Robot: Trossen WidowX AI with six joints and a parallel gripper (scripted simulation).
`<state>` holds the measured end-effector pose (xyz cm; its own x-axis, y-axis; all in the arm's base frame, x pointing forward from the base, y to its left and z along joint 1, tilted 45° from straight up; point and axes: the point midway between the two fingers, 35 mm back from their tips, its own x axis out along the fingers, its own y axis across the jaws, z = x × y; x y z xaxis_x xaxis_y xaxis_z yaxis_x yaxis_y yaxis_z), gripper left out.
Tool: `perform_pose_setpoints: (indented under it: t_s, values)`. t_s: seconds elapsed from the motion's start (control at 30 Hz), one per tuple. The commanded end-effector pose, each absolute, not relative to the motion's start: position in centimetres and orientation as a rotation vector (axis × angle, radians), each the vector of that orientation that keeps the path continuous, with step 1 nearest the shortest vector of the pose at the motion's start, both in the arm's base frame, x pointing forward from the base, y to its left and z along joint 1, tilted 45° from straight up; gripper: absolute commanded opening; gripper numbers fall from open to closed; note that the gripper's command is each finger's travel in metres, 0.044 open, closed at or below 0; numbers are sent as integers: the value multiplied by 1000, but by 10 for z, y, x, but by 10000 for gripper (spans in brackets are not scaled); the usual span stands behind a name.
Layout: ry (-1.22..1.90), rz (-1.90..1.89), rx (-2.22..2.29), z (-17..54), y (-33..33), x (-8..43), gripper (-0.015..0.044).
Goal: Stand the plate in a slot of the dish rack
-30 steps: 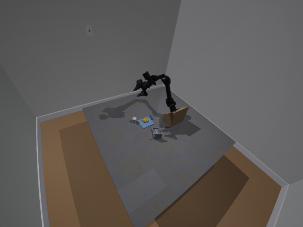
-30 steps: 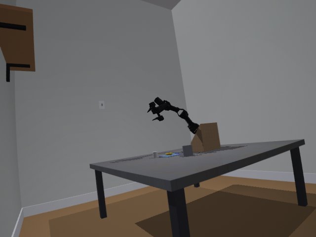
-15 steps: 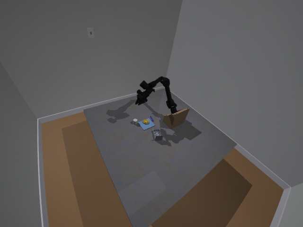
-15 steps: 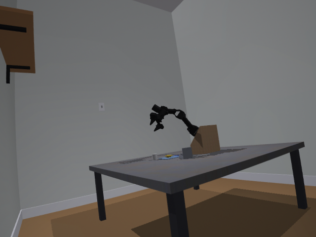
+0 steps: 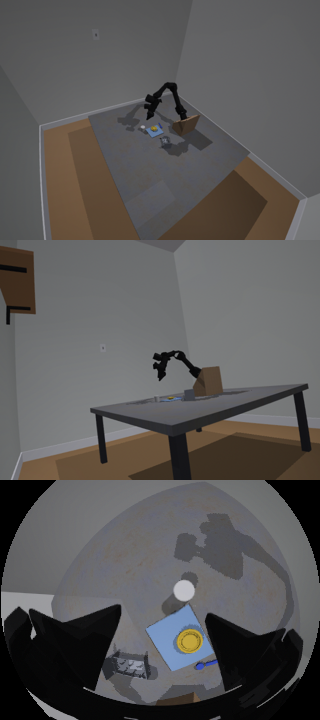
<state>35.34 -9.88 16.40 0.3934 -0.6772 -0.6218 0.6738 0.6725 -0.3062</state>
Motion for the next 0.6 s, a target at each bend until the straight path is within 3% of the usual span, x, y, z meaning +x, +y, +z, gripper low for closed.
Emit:
perform_pose_setpoints:
  t_s: [0.0, 0.57]
  values:
    - [895, -860, -92, 146, -108, 344, 400]
    - [1362, -780, -425, 85, -145, 299, 400]
